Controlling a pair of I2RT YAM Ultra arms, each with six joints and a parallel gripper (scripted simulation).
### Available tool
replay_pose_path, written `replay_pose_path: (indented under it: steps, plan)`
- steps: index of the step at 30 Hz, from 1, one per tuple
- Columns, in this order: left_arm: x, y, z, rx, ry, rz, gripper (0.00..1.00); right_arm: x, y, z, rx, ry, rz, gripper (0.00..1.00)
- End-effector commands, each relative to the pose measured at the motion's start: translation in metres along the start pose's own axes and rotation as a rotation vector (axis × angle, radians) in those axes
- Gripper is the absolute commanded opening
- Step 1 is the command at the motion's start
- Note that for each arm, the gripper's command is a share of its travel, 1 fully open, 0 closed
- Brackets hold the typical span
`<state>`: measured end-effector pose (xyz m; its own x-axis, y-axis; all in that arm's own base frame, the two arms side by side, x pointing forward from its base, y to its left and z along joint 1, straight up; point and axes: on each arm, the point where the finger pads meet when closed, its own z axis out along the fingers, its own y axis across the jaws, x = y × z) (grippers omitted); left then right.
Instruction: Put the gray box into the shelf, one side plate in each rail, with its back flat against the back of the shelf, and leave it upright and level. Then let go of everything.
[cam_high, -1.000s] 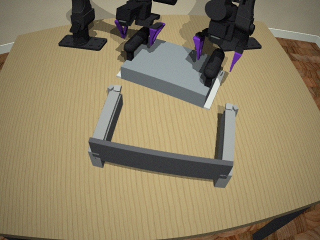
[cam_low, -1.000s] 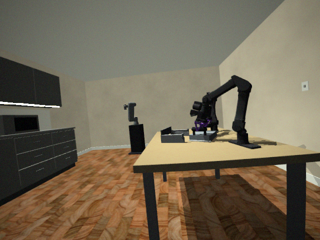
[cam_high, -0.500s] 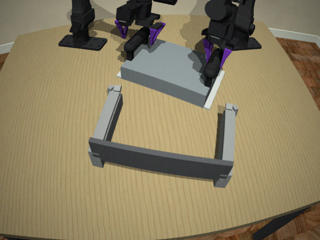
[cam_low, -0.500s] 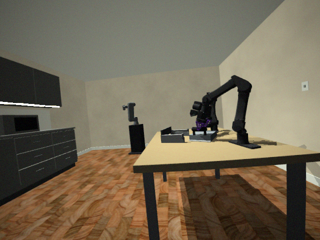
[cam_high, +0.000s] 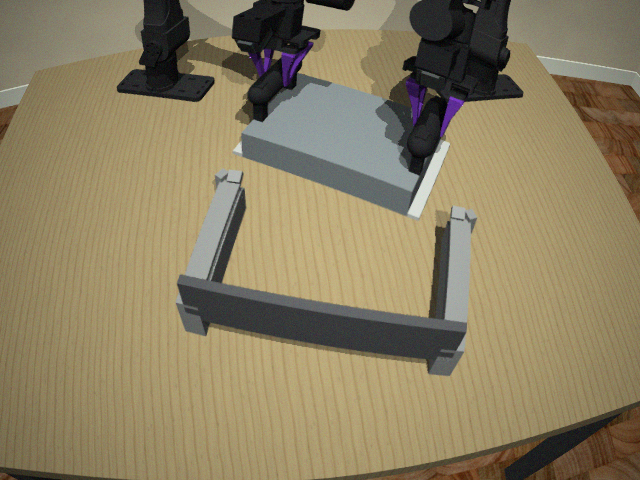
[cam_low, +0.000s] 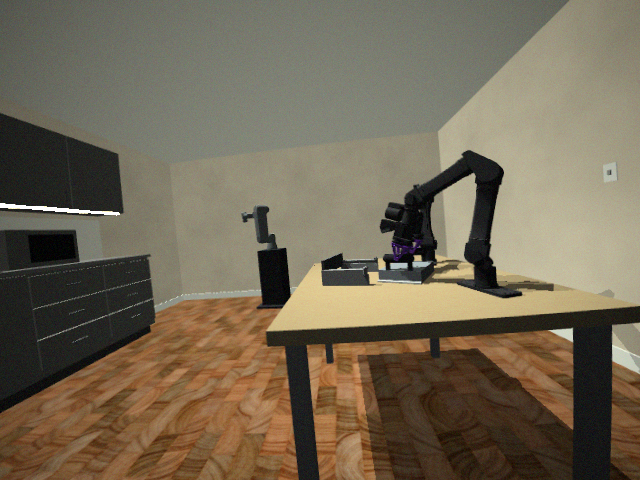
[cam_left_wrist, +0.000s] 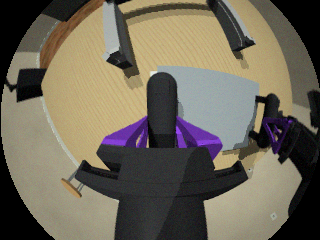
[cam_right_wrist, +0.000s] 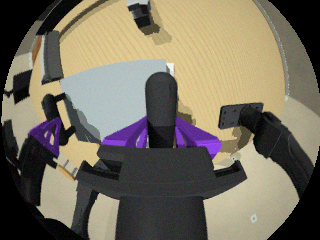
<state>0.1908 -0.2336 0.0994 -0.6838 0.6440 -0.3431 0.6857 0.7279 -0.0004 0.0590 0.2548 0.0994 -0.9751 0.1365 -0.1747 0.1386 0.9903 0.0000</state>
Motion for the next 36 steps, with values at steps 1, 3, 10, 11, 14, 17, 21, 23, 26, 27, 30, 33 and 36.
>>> replay_pose_path:
  steps: [1, 3, 10, 11, 14, 17, 21, 23, 26, 27, 30, 33, 36]
  plan:
    - [-0.028, -0.004, -0.015, 0.01, -0.1, 0.009, 0.16, -0.004, 0.014, -0.016, -0.069, -0.007, 0.013, 0.16]
    - [-0.028, -0.004, -0.015, 0.01, -0.1, 0.009, 0.16, -0.004, 0.014, -0.016, -0.069, -0.007, 0.013, 0.16]
    - [-0.028, -0.004, -0.016, 0.01, -0.1, 0.009, 0.16, -0.004, 0.013, -0.017, -0.064, -0.007, 0.012, 0.16]
    - [-0.028, -0.004, -0.016, 0.01, -0.102, 0.009, 0.16, -0.004, 0.01, -0.017, -0.055, -0.008, 0.011, 0.16]
    - [-0.029, -0.004, -0.021, 0.011, -0.111, 0.009, 0.16, -0.005, 0.009, -0.019, -0.056, -0.008, 0.011, 0.16]
    - [-0.021, -0.003, -0.025, 0.006, -0.078, 0.011, 0.16, -0.006, 0.009, -0.021, -0.053, -0.008, 0.01, 0.16]
    - [-0.023, -0.003, -0.03, 0.007, -0.081, 0.012, 0.16, -0.008, 0.005, -0.024, -0.041, -0.012, 0.013, 0.16]
    - [-0.026, -0.003, -0.029, 0.01, -0.1, 0.011, 0.16, -0.009, 0.007, -0.026, -0.052, -0.013, 0.018, 0.16]
    - [-0.019, 0.0, -0.023, -0.003, -0.036, 0.009, 0.16, -0.011, 0.004, -0.027, -0.034, -0.027, 0.01, 0.16]
    - [-0.019, 0.003, -0.017, -0.01, -0.007, 0.003, 0.16, -0.015, 0.006, -0.034, -0.05, -0.03, 0.027, 0.16]
    - [-0.032, -0.001, -0.034, 0.006, -0.1, 0.004, 0.16, -0.015, 0.006, -0.034, -0.045, -0.02, 0.012, 0.16]
    - [-0.036, 0.002, -0.037, 0.006, -0.115, -0.004, 0.16, -0.016, 0.007, -0.034, -0.047, -0.02, 0.017, 0.16]
    - [-0.031, 0.003, -0.037, 0.002, -0.094, -0.003, 0.16, -0.017, 0.007, -0.036, -0.045, -0.02, 0.021, 0.16]
